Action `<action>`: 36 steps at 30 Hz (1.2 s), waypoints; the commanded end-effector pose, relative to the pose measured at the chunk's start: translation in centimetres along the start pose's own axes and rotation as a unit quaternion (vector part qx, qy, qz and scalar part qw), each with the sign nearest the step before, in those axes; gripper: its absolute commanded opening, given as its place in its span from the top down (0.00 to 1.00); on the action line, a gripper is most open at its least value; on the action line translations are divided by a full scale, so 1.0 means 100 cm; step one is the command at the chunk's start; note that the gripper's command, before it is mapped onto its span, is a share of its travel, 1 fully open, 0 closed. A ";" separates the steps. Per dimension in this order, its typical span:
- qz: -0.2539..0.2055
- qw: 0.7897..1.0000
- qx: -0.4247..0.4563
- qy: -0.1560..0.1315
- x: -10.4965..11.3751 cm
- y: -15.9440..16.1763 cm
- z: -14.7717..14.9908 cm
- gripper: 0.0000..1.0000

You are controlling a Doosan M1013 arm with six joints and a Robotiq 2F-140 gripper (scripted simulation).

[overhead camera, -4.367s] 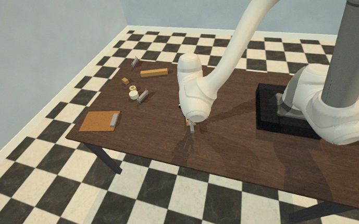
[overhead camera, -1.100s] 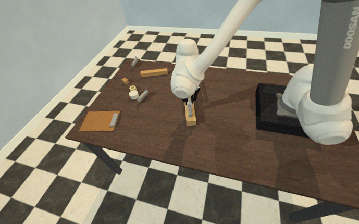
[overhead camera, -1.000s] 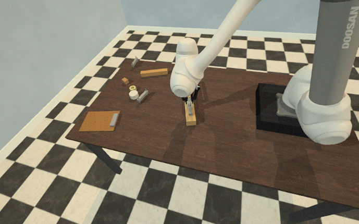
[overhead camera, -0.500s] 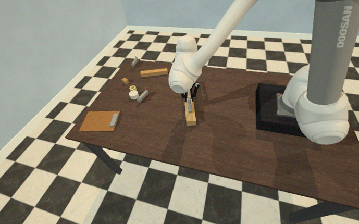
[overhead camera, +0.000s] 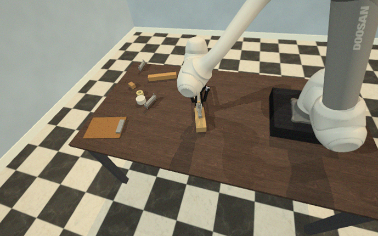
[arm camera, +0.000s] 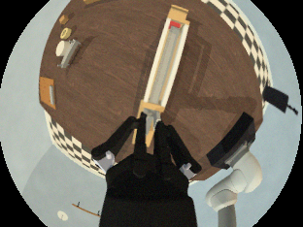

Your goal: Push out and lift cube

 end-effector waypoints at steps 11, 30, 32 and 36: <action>0.000 1.000 0.000 0.000 0.000 0.000 0.000 1.00; 0.000 1.000 0.000 0.000 0.000 0.000 0.000 1.00; 0.000 1.000 0.000 0.000 0.000 0.000 0.000 1.00; 0.000 1.000 0.000 0.000 0.000 0.000 0.000 0.77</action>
Point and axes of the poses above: the point where the finger pads meet when closed, its own x axis back along the fingers, its own z axis across the jaws, y = z × x, the point moved 10 cm from there along x, back along the fingers, and after that the axes turned 1 degree about x, right-handed, at the moved point
